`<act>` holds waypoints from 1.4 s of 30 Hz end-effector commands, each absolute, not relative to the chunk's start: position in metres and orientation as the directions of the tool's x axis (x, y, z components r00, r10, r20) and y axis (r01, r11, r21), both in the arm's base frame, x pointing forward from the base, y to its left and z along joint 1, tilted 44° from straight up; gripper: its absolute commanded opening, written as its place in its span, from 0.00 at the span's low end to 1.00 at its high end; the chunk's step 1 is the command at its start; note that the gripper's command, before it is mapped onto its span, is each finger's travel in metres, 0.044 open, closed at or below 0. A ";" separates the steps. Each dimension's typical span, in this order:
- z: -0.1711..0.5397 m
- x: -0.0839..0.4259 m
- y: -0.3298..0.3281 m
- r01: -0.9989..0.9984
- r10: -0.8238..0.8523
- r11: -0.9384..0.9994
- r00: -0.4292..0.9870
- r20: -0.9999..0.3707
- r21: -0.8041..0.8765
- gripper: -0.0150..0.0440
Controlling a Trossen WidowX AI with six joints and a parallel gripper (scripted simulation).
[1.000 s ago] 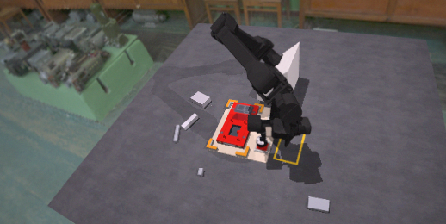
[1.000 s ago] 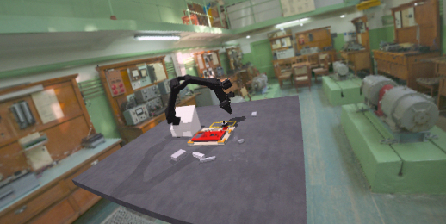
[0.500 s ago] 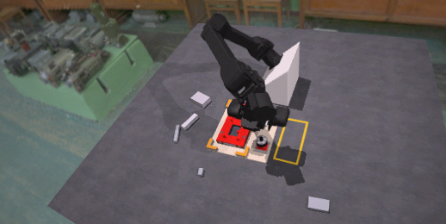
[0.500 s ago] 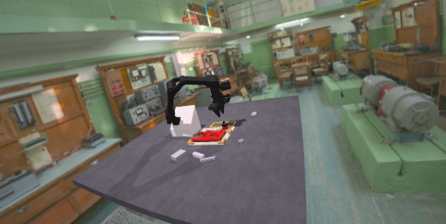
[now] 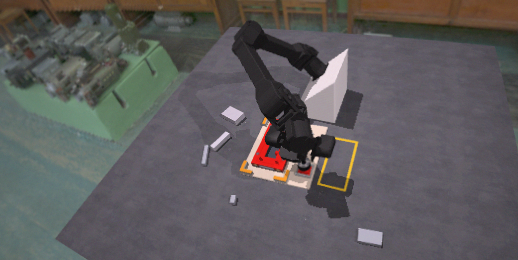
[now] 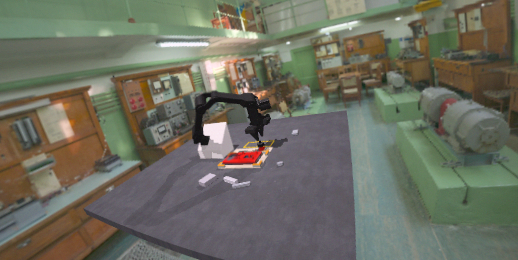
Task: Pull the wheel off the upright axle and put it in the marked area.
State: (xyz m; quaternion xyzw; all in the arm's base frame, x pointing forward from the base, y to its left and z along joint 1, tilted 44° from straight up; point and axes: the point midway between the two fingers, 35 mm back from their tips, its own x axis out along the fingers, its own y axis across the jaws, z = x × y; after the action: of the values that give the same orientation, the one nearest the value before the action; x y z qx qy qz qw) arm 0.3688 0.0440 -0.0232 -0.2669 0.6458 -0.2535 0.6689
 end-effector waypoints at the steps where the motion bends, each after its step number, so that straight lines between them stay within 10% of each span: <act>1: -0.048 0.365 0.021 -0.017 -0.693 0.720 0.024 -0.721 -0.693 0.76; 19: -0.049 0.363 0.017 -0.010 -0.692 0.722 0.012 -0.722 -0.692 0.53; 25: -0.048 0.363 0.018 -0.010 -0.692 0.722 0.013 -0.722 -0.692 0.26; 42: -0.045 0.363 0.022 -0.011 -0.692 0.722 0.014 -0.722 -0.692 0.25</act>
State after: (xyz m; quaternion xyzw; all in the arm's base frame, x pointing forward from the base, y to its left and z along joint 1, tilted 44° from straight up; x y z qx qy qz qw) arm 0.3627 0.0195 -0.0475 -0.2690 0.6548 -0.2580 0.6575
